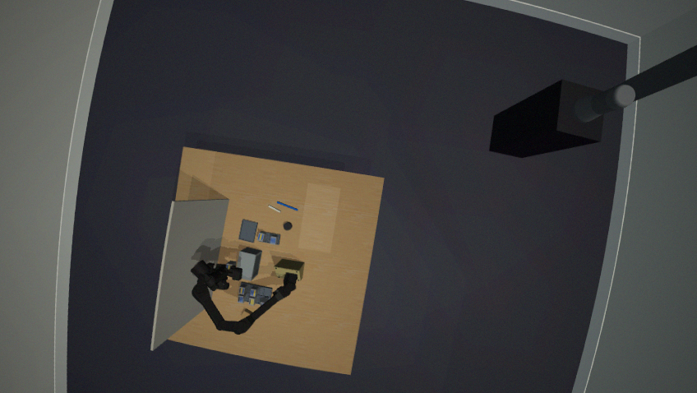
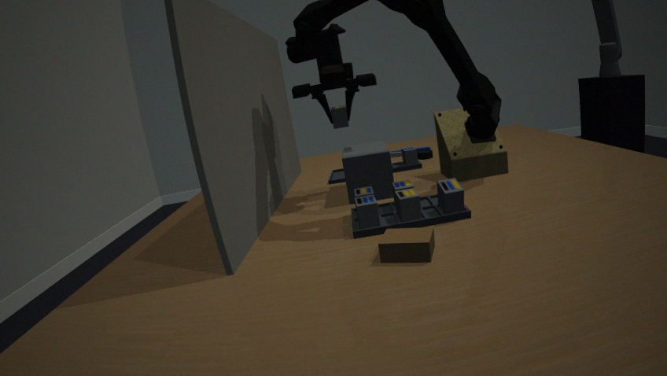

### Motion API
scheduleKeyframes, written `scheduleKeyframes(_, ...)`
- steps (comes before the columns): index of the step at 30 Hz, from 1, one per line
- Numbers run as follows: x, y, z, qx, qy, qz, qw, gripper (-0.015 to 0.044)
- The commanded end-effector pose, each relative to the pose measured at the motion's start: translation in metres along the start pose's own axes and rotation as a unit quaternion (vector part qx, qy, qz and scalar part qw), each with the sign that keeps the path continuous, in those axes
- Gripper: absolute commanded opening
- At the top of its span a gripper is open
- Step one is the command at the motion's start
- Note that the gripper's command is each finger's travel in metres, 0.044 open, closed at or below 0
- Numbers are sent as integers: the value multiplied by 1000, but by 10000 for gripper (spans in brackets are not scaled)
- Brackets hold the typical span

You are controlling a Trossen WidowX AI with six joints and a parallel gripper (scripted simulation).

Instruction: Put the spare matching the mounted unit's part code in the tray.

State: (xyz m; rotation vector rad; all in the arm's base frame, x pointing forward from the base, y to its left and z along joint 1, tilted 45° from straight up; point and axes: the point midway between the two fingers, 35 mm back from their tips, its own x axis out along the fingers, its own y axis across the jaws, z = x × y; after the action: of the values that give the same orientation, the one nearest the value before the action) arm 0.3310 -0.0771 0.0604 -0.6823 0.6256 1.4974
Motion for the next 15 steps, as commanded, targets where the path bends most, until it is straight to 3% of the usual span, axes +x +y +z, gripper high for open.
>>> scheduleKeyframes(1, 2, -6, -22, -4, 2, 1, 1000, 0)
scheduleKeyframes(15, 17, -12, -95, -11, -5, 1, 1000, 0)
